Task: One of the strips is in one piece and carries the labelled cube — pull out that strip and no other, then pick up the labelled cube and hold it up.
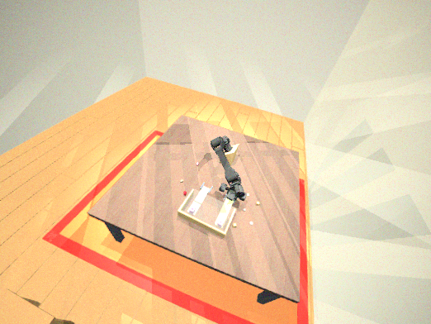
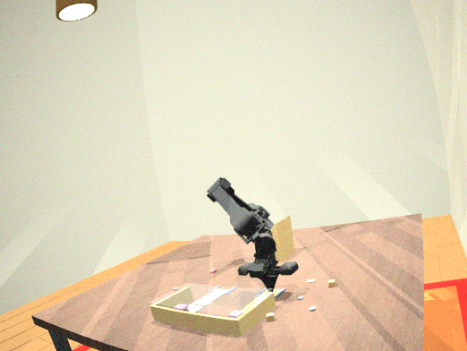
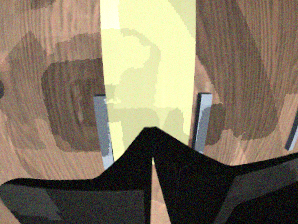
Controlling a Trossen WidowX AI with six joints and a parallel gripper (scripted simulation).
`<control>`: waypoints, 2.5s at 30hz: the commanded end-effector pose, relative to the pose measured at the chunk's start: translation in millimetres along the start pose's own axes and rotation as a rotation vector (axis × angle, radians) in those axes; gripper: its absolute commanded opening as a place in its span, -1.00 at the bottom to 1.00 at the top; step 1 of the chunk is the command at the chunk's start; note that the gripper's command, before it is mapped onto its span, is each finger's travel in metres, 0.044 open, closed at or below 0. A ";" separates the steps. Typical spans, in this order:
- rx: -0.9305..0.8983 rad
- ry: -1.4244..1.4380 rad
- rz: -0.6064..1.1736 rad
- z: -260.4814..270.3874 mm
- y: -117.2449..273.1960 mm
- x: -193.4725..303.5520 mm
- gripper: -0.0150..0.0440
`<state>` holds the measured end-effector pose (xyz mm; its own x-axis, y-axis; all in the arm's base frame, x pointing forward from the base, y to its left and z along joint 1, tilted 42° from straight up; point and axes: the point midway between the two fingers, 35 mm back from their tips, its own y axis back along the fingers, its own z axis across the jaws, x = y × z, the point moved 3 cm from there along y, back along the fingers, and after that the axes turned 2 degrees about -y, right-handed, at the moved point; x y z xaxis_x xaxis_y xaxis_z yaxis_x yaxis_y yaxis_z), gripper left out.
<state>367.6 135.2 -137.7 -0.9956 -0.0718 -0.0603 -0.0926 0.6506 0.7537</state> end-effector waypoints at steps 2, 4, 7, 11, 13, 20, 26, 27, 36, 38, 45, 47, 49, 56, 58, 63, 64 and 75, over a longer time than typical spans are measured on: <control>0.004 0.002 0.020 -1.6 -5.5 13.4 -0.49; 0.004 0.003 0.020 -1.7 -5.6 16.5 -0.49; 0.004 0.003 0.021 -1.7 -5.7 21.1 -0.49; 0.004 0.003 0.021 -1.8 -5.8 27.1 -0.49; 0.004 0.003 0.021 -1.8 -5.9 30.0 -0.49; 0.004 0.003 0.021 -2.0 -6.1 40.6 -0.49; 0.004 0.004 0.022 -2.1 -6.2 49.9 -0.49; 0.004 0.004 0.022 -2.1 -6.2 51.4 -0.49; 0.004 0.004 0.022 -2.3 -6.0 64.8 -0.49; 0.004 0.004 0.022 -2.3 -6.0 67.8 -0.49; 0.004 0.004 0.023 -2.5 -5.8 77.8 -0.49; 0.004 0.005 0.023 -2.5 -5.8 80.6 -0.49; 0.004 0.005 0.023 -2.6 -5.7 83.4 -0.49; 0.003 0.005 0.023 -2.7 -5.5 93.1 -0.49; 0.003 0.005 0.023 -2.8 -5.5 96.1 -0.49; 0.003 0.005 0.024 -2.9 -5.3 104.1 -0.49; 0.003 0.005 0.024 -2.9 -5.3 105.6 -0.49; 0.003 0.006 0.024 -3.2 -4.9 122.7 -0.49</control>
<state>258.5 128.4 -143.6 -0.9949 -0.0762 -0.0665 -0.1001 0.6474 0.7555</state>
